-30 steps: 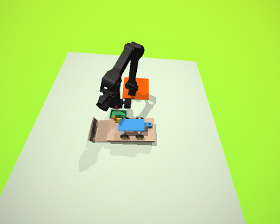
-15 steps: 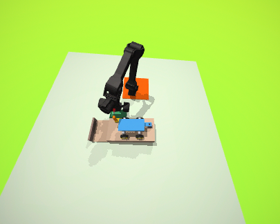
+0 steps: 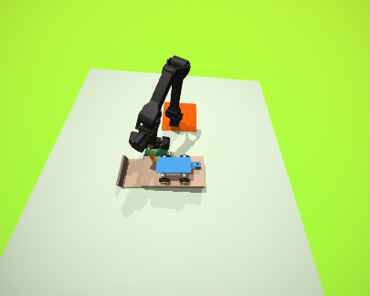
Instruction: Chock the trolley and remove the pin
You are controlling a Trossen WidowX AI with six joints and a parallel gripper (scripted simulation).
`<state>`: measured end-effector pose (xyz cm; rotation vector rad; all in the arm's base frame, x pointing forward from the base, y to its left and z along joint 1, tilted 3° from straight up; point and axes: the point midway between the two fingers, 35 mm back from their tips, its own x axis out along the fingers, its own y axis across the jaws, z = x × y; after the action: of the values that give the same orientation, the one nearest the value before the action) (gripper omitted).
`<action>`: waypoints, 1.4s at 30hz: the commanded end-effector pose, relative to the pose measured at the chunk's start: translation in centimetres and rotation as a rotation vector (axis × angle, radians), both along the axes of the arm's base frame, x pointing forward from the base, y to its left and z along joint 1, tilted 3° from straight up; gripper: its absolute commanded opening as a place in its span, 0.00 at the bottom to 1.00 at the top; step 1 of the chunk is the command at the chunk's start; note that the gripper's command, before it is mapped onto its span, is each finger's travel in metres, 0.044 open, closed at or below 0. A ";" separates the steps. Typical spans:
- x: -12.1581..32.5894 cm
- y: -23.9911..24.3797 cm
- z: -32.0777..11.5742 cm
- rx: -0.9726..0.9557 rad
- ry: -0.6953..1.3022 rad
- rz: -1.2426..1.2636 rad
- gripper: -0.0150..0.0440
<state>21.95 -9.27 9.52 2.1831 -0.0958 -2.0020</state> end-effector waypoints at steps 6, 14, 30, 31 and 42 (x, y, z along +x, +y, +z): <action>0.0 0.6 -0.3 -0.005 -0.002 -0.003 0.58; -0.1 1.2 -0.6 -0.004 -0.002 -0.003 0.58; -0.1 2.4 -1.3 -0.003 -0.002 -0.003 0.58; -0.1 2.4 -1.3 -0.003 -0.002 -0.003 0.58; -0.2 3.2 -1.8 -0.002 -0.002 -0.003 0.58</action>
<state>21.75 -6.20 7.76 2.1819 -0.0918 -2.0063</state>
